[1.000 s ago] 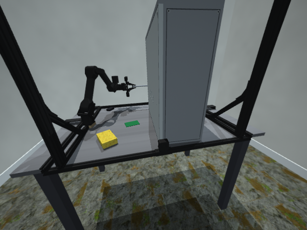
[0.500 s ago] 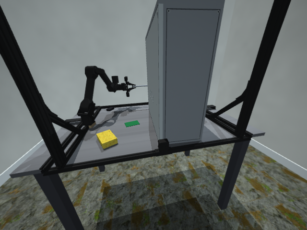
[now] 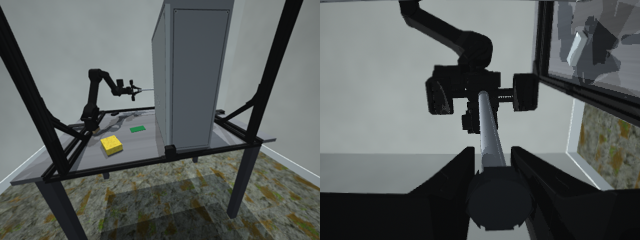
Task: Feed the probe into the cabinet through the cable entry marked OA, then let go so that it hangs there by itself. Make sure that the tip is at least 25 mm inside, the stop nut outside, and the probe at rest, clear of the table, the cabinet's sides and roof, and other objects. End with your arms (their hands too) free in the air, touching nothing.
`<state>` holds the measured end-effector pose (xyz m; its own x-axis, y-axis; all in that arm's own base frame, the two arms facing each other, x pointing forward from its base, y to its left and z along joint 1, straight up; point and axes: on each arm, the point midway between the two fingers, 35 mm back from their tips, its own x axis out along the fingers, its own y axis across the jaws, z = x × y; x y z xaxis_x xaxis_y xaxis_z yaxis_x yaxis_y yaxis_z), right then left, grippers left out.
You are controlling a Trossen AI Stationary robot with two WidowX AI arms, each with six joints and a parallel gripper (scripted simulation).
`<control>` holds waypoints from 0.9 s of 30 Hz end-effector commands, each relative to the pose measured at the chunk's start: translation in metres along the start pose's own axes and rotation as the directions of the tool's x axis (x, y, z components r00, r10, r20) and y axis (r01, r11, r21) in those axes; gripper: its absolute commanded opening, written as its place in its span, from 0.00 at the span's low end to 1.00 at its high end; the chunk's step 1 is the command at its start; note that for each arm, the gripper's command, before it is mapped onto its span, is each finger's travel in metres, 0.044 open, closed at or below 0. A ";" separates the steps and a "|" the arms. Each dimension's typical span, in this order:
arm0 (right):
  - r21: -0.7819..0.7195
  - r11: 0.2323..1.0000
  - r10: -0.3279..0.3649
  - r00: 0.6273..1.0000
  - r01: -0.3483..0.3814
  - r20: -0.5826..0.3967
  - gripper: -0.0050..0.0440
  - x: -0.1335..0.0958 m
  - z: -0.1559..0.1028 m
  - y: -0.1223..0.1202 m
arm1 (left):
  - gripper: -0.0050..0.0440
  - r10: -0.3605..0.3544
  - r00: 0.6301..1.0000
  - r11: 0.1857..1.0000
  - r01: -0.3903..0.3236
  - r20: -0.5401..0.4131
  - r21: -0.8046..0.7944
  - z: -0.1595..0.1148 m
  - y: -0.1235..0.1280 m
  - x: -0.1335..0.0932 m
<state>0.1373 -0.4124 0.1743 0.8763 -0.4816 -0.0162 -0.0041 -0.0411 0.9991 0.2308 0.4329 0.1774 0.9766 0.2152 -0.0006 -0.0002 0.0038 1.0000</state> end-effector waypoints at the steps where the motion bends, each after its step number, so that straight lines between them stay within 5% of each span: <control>1: -0.089 0.996 0.036 0.992 -0.026 0.119 1.00 -0.016 0.024 0.037 | 0.10 0.001 1.000 1.000 -0.001 -0.003 0.004 -0.001 0.000 0.000; 7: -0.404 0.914 0.160 0.941 -0.028 0.299 1.00 -0.041 0.035 0.131 | 0.10 0.001 1.000 1.000 -0.001 -0.003 0.004 -0.001 0.000 0.000; 14: -0.678 0.731 0.339 0.822 0.076 0.457 1.00 -0.088 0.017 0.237 | 0.10 0.001 1.000 1.000 -0.001 -0.003 0.004 -0.001 0.000 0.000; 16: -0.678 0.731 0.339 0.822 0.076 0.457 1.00 -0.088 0.017 0.237 | 0.10 0.001 1.000 1.000 -0.001 -0.003 0.004 -0.001 0.000 0.000; 19: -0.773 0.609 0.448 0.729 0.175 0.518 1.00 -0.121 -0.007 0.292 | 0.10 0.001 1.000 1.000 -0.001 -0.003 0.004 -0.001 0.000 0.000; 27: -0.824 0.410 0.632 0.530 0.391 0.566 1.00 -0.187 -0.073 0.374 | 0.10 0.001 1.000 1.000 -0.001 -0.003 0.004 -0.001 0.000 0.000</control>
<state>0.0172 -0.3165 0.5163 0.2684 -0.8131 0.5165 0.6545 0.5474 0.5215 0.2308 0.4329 0.1774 0.9766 0.2152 -0.0006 -0.0002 0.0039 1.0000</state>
